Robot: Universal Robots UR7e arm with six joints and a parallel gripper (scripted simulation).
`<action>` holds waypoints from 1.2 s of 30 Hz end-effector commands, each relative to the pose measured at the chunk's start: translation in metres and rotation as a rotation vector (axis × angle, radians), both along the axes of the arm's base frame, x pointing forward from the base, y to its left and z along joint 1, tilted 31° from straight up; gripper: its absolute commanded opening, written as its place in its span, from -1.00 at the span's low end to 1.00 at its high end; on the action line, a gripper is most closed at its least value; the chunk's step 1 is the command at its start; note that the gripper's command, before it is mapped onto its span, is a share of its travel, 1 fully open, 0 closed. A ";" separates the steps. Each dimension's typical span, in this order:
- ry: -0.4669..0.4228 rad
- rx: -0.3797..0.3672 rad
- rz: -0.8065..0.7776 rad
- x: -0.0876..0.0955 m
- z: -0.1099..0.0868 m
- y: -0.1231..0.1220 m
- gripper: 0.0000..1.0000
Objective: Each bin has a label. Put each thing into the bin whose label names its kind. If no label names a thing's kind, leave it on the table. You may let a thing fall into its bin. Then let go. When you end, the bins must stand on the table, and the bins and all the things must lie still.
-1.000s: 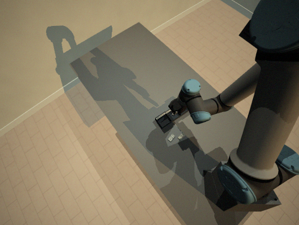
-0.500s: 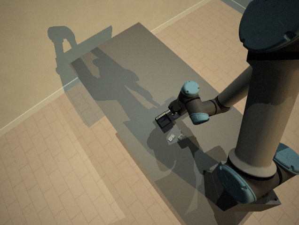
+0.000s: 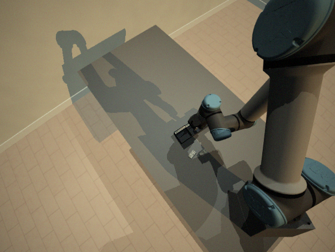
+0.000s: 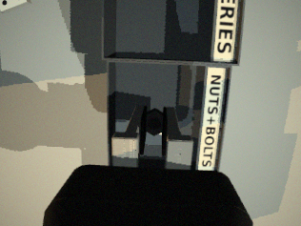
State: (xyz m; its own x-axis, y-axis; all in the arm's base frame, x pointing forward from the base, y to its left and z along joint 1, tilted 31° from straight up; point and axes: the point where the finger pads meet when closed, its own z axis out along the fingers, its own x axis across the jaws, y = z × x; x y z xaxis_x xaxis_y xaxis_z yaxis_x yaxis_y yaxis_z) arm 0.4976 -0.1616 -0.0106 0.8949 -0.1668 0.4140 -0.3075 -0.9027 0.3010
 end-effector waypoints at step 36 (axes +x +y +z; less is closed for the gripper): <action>-0.002 -0.001 0.000 0.000 0.004 0.001 0.27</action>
